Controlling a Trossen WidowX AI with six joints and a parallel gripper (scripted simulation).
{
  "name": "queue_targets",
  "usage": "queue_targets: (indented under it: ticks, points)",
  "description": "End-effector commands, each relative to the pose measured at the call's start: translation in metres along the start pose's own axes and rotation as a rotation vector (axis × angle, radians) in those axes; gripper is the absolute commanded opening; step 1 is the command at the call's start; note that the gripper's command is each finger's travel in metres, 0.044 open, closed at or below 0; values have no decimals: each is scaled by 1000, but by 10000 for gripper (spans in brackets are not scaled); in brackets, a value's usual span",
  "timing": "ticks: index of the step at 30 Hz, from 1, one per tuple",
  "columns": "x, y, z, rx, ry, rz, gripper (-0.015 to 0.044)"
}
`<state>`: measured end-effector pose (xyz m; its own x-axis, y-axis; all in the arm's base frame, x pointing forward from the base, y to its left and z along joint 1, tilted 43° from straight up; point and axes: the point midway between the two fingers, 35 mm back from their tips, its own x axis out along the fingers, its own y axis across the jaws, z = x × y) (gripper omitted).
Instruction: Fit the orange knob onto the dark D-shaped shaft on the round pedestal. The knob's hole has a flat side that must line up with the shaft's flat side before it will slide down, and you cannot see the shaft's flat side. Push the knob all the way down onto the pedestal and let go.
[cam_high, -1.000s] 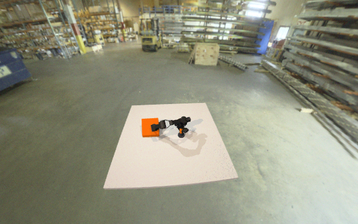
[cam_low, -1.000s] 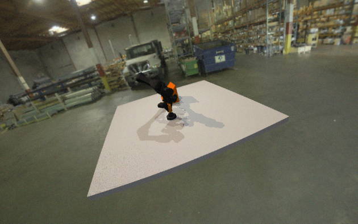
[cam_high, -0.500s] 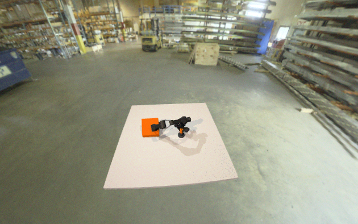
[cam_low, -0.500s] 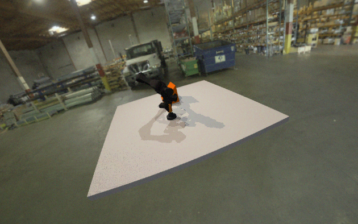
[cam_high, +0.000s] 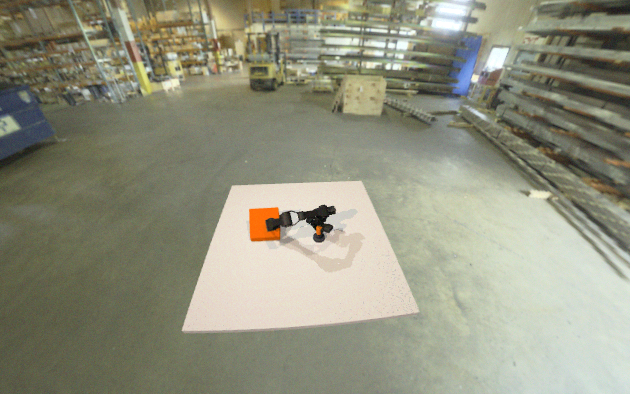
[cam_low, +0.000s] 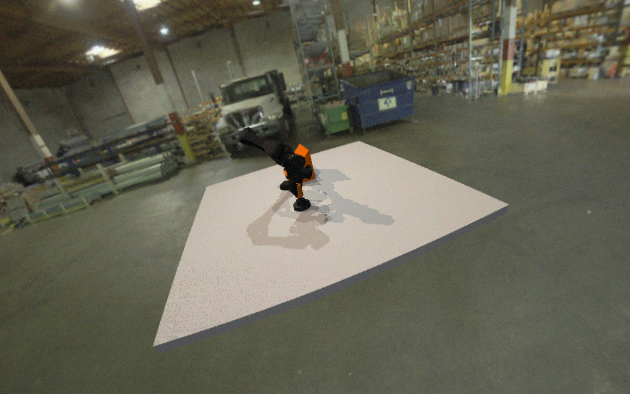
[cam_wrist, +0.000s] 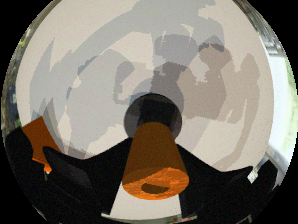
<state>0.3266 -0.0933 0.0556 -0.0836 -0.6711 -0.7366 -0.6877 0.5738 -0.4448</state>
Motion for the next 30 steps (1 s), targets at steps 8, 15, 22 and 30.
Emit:
queue_targets:
  ticks: [8,15,22,30]
  points:
    - [-3,-2,0,-4,-3,-1,0]
    - [-5,-4,1,-128,-3,-1,0]
    - [-4,-4,2,-213,-2,-1,0]
    - [-2,-2,1,-214,-2,-1,0]
